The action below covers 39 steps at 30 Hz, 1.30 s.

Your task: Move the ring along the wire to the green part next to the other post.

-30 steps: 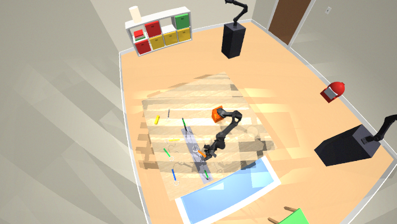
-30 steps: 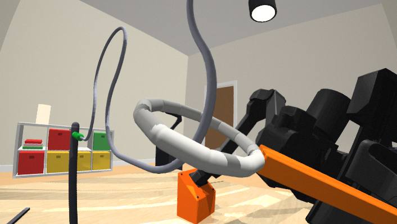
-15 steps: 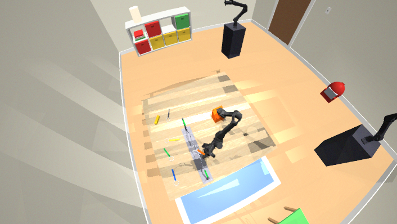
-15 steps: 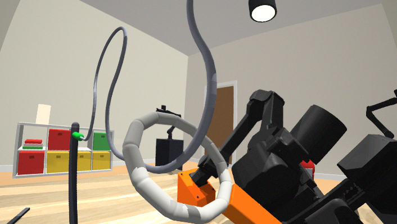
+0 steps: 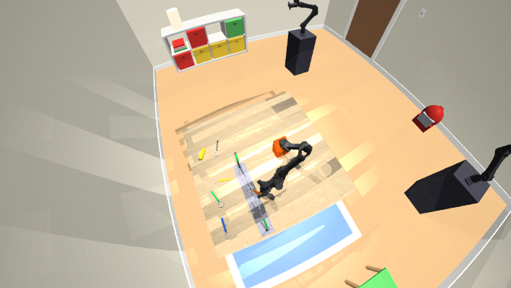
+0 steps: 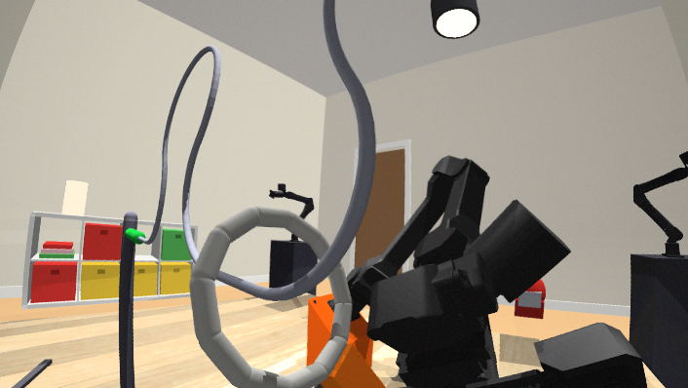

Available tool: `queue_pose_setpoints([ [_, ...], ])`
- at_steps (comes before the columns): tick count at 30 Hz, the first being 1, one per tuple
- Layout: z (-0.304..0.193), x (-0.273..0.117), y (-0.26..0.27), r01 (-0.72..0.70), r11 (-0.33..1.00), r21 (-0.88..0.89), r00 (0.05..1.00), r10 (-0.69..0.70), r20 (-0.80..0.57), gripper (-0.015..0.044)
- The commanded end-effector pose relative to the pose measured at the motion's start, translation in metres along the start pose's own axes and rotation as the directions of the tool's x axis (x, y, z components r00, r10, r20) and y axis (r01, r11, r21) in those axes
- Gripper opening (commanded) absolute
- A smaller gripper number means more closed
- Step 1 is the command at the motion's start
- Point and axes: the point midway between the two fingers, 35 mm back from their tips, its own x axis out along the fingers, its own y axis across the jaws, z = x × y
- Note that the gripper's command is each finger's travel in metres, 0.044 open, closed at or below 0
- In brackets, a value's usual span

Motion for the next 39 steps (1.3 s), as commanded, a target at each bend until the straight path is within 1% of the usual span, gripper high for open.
queue_pose_setpoints([
  [1, 0.001, -0.003, -0.014, 0.041, 0.997, -0.072, 0.999, -0.042, -0.007, -0.0150],
  [15, 0.008, -0.011, -0.050, 0.139, 0.958, -0.251, 0.989, -0.147, -0.013, -0.0150],
  [39, 0.019, -0.021, -0.083, 0.185, 0.923, -0.336, 0.980, -0.199, -0.007, -0.0150],
])
